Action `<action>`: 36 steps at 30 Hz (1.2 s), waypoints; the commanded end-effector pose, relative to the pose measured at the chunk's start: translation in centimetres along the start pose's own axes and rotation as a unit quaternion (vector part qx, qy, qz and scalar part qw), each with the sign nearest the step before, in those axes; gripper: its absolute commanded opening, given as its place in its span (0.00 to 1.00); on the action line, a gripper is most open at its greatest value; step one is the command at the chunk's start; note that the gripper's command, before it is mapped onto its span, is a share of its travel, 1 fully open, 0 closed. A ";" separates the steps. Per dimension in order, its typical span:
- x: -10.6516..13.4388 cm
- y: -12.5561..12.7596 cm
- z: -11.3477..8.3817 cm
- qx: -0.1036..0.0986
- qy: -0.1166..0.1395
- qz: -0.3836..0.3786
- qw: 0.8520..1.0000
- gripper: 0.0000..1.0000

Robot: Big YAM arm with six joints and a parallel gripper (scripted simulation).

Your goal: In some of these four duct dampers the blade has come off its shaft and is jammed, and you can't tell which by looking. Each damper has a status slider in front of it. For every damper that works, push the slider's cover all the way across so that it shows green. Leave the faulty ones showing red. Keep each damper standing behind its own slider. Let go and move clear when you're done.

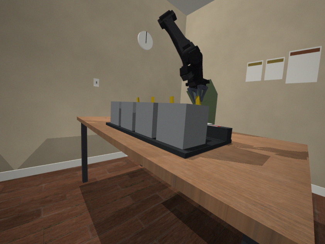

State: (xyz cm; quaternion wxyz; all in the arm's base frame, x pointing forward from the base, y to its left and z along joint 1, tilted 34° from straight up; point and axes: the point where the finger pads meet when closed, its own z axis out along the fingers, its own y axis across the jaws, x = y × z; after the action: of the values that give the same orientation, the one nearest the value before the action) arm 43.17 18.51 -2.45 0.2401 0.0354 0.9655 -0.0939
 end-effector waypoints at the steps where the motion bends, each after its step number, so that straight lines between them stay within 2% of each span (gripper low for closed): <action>1: -2.1 0.8 0.8 -0.008 -0.013 0.008 1.000 0.36; 4: -2.1 1.0 0.9 -0.008 -0.014 0.007 1.000 0.36; 5: -1.6 1.9 0.5 -0.014 -0.015 0.000 1.000 0.36; 36: -1.9 1.4 1.0 -0.011 -0.014 0.005 1.000 0.36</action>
State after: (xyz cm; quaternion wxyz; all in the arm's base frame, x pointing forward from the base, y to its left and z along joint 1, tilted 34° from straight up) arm 43.84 18.61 -2.79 0.2438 0.0366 0.9648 -0.0917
